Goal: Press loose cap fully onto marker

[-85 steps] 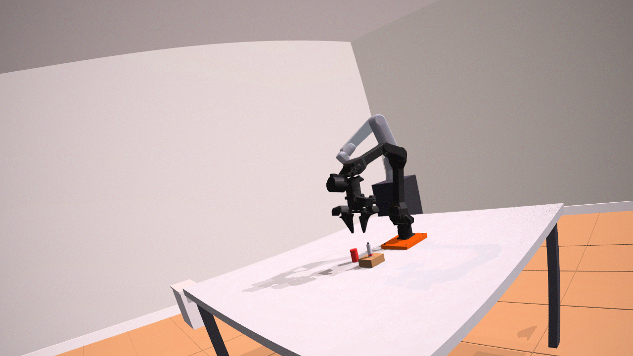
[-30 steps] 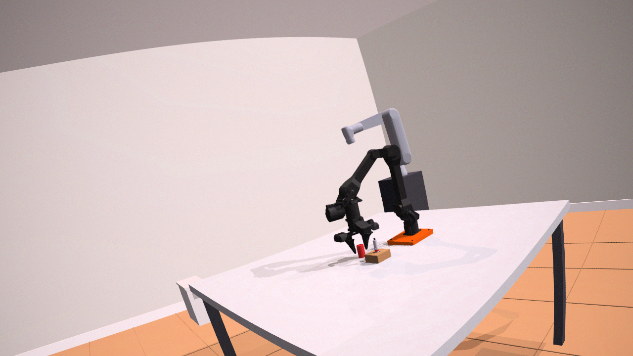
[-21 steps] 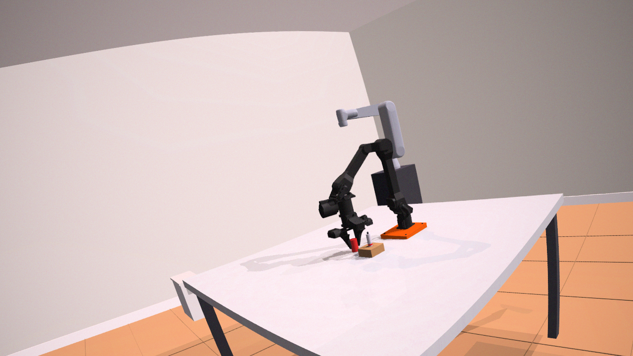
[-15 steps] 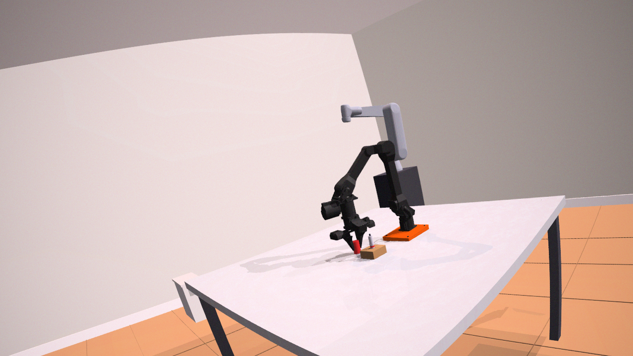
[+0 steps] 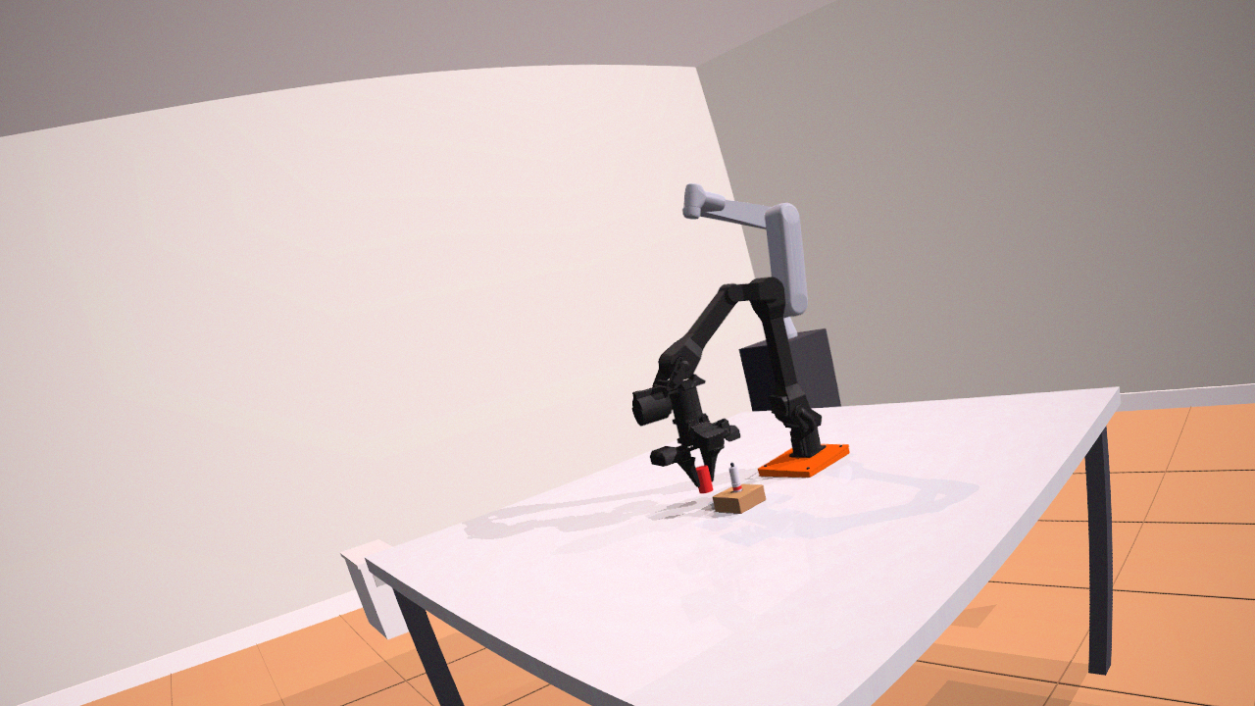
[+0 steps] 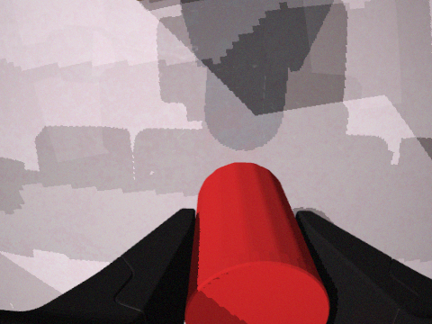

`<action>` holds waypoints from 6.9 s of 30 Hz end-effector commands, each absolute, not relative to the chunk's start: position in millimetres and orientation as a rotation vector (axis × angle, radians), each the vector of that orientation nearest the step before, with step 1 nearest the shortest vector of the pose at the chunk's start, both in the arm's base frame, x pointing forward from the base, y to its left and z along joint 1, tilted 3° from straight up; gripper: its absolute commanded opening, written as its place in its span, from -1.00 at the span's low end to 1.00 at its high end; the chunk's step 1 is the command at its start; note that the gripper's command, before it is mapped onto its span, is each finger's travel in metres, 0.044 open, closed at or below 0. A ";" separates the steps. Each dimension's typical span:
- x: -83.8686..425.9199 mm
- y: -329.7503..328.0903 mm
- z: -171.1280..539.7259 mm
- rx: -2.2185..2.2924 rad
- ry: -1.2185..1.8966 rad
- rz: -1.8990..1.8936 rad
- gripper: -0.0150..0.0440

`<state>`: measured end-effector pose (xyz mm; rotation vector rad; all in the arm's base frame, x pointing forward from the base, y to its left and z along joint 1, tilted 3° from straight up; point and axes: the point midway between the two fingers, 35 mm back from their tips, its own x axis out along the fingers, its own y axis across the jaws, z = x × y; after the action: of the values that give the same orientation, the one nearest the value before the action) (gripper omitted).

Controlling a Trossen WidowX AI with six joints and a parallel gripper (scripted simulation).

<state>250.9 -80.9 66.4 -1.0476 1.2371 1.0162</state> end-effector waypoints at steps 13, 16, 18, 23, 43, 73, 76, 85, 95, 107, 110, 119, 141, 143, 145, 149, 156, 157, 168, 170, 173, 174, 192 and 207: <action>247.7 -81.7 105.2 -1.057 1.237 1.009 -0.49; 249.2 -78.0 107.2 -1.057 1.237 1.009 -0.49; 250.9 -72.8 109.8 -1.056 1.236 1.010 -0.49; 254.8 -59.6 116.5 -1.056 1.235 1.010 -0.49; 261.6 -5.2 143.6 -1.052 1.231 1.013 -0.49; 261.1 26.7 142.7 -1.049 1.228 1.014 -0.49; 261.8 26.9 137.7 -1.049 1.228 1.014 -0.49; 263.1 27.4 122.9 -1.049 1.228 1.014 -0.49; 263.6 27.8 106.6 -1.049 1.228 1.014 -0.49; 263.4 28.0 97.8 -1.049 1.228 1.014 -0.49; 263.2 28.5 98.2 -1.049 1.224 1.020 -0.31; 263.2 28.5 98.2 -1.049 1.224 1.020 0.49; 257.2 26.4 170.7 -0.783 1.343 0.775 0.56; 256.9 26.5 169.3 -0.628 1.395 0.632 0.38; 256.6 26.6 167.9 -0.472 1.437 0.487 0.20; 255.9 26.9 165.2 -0.158 1.488 0.195 -0.16; 255.4 27.1 163.4 0.037 1.498 0.013 -0.49; 255.4 27.1 163.4 0.037 1.498 0.013 -0.49; 255.8 27.3 158.9 0.037 1.498 0.013 -0.49; 256.1 27.4 156.0 0.037 1.498 0.013 -0.49; 256.4 27.5 151.4 0.037 1.498 0.013 -0.49; 256.5 27.6 150.0 0.037 1.498 0.013 -0.49; 258.6 28.3 123.5 0.037 1.498 0.013 -0.49; 258.7 26.7 189.9 0.035 1.490 0.016 -0.49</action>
<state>258.9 27.5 162.9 0.0364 1.5061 0.0127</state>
